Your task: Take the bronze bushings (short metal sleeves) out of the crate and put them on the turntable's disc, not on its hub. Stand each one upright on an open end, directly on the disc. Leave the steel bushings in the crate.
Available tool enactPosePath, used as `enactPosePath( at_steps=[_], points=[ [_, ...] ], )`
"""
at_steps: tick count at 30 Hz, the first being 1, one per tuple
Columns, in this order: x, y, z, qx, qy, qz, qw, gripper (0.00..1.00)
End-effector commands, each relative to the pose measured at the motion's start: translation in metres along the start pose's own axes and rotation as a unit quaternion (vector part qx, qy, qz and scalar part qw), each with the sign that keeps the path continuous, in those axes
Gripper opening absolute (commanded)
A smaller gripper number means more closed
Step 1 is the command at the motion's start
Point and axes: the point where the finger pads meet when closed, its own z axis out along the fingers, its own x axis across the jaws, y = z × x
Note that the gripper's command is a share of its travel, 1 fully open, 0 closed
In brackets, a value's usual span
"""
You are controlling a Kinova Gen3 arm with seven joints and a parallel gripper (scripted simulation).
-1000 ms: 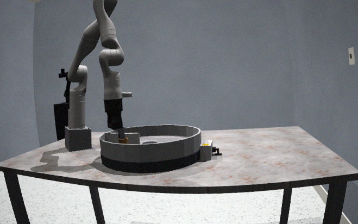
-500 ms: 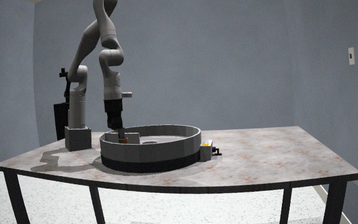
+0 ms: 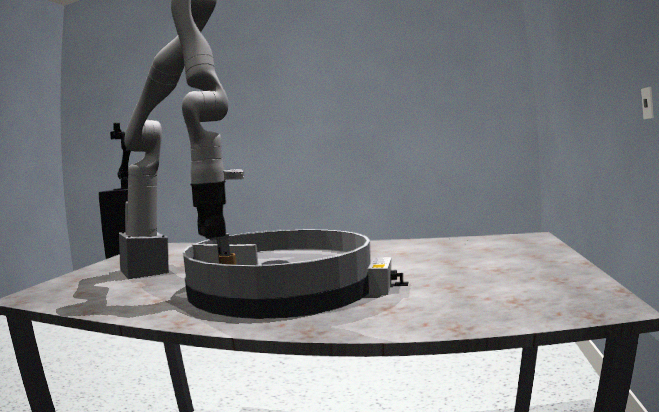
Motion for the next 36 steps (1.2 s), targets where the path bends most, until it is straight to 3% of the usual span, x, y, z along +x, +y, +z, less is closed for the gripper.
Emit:
enactPosePath(
  at_steps=[1, 7, 8, 36],
  points=[
    [0.0006, -0.0001, -0.0006, 0.000, 0.001, 0.000, 1.000, 0.00],
    [0.0006, -0.0001, -0.0006, 0.000, 0.001, 0.000, 1.000, 0.00],
    [0.0006, -0.0001, -0.0006, 0.000, 0.001, 0.000, 1.000, 0.38],
    [0.0006, -0.0001, -0.0006, 0.000, 0.001, 0.000, 1.000, 0.38]
  ],
)
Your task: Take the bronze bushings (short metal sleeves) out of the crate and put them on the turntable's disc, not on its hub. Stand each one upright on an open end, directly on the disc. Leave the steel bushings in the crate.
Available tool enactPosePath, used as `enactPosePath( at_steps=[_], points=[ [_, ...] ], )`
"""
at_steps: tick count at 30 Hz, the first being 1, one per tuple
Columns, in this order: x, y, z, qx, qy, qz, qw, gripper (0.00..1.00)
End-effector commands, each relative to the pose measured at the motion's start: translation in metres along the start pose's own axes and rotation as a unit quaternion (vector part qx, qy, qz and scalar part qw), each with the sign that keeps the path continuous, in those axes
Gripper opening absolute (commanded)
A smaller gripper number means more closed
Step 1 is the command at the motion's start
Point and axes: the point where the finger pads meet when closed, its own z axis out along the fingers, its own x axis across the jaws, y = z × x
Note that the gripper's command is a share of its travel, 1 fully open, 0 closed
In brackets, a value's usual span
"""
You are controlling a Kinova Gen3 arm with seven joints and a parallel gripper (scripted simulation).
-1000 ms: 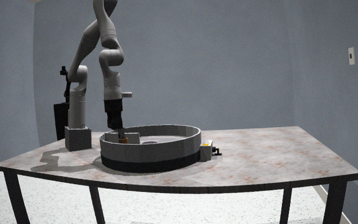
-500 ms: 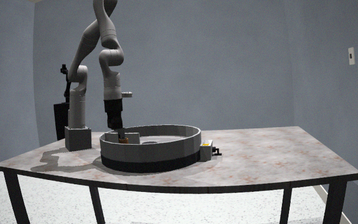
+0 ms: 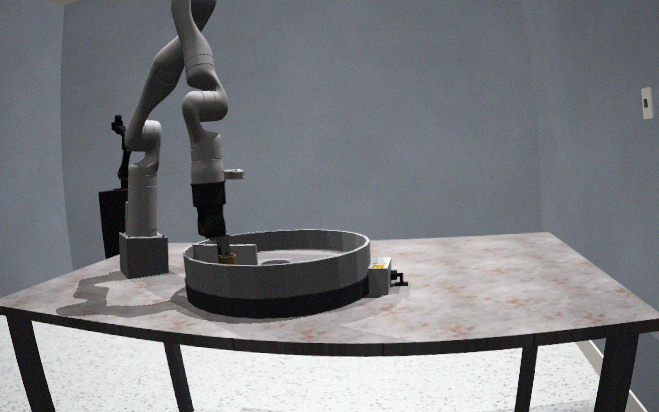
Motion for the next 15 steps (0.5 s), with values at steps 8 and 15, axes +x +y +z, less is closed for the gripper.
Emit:
enactPosePath(
  at_steps=[8, 15],
  points=[
    [0.000, 0.000, -0.001, 0.000, 0.001, 0.000, 1.000, 0.38],
    [0.000, 0.000, -0.015, 0.000, 0.001, 0.000, 1.000, 0.38]
  ],
)
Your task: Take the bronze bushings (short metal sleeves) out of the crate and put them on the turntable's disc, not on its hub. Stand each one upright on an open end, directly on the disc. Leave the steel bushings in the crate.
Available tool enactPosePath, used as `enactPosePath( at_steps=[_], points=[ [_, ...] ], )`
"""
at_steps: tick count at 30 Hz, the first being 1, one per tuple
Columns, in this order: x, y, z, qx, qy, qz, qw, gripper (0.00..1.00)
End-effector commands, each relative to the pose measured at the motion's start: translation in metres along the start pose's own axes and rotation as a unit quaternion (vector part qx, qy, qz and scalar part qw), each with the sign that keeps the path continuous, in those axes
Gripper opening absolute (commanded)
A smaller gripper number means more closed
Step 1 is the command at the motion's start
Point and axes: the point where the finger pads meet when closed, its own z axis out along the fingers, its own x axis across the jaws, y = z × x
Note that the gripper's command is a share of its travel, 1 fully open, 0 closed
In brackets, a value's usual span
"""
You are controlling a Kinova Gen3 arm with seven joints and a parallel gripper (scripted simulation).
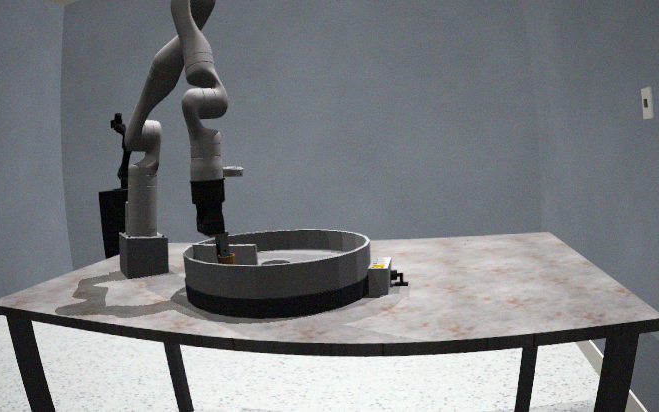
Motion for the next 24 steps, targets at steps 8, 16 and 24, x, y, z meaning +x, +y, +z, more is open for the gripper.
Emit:
enactPosePath(
  at_steps=[8, 16, 24],
  points=[
    [0.003, -0.001, -0.044, 0.001, 0.006, -0.001, 1.000, 0.38],
    [0.003, -0.001, -0.054, 0.001, 0.006, -0.001, 1.000, 0.38],
    [0.003, -0.001, -0.054, 0.001, 0.006, -0.001, 1.000, 0.38]
  ],
)
